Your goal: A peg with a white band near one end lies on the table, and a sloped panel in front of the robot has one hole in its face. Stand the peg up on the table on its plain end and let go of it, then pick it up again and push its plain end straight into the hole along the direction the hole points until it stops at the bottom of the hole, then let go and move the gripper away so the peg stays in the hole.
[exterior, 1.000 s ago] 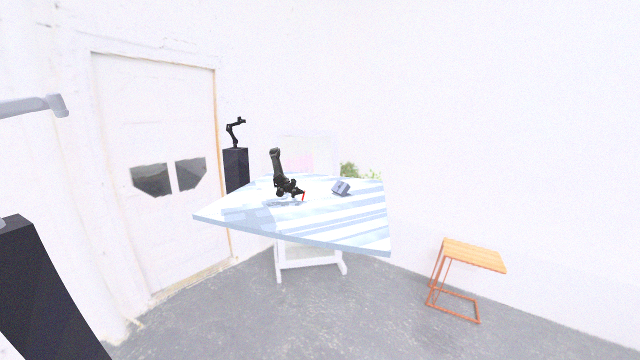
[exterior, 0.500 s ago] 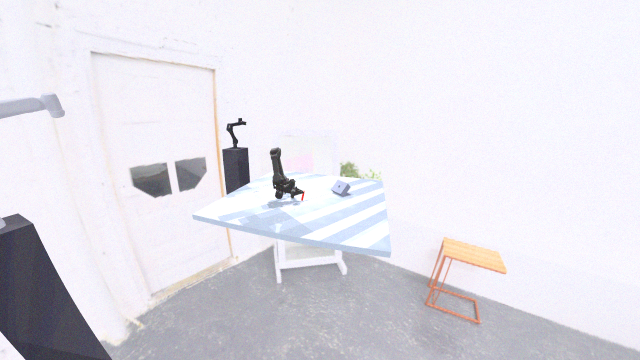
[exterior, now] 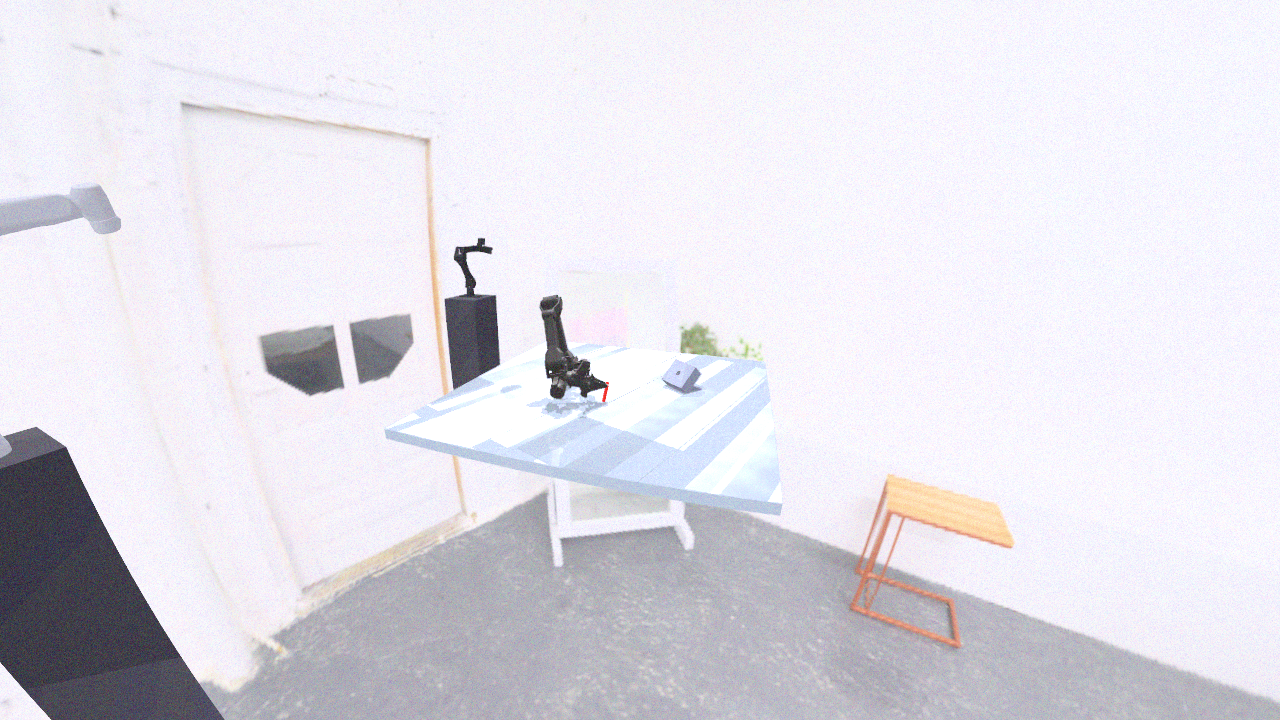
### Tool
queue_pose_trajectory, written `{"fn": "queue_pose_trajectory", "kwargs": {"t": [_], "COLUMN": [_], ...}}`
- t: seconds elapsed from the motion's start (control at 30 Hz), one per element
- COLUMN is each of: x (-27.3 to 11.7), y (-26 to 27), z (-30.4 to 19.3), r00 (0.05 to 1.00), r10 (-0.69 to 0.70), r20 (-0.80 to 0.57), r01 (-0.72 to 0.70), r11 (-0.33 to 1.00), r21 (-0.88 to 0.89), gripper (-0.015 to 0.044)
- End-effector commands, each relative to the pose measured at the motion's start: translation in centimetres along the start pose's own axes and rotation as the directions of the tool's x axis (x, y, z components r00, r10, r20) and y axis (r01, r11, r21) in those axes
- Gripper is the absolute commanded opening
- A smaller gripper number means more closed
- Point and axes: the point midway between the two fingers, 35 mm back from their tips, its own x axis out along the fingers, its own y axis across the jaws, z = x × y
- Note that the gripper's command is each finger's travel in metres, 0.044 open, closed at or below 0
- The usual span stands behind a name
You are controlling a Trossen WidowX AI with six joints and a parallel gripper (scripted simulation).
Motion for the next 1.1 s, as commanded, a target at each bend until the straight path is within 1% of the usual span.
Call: {"fn": "queue_pose_trajectory", "kwargs": {"t": [0.0, 1.07], "x": [-0.1, -0.77], "y": [0.0, 0.25], "z": [-0.08, -0.57], "r00": [1.0, 0.999], "r10": [0.0, -0.014], "r20": [0.0, 0.044], "r01": [0.0, 0.014], "r11": [1.0, 1.0], "r21": [0.0, -0.015], "gripper": [0.0049, 0.0049]}}
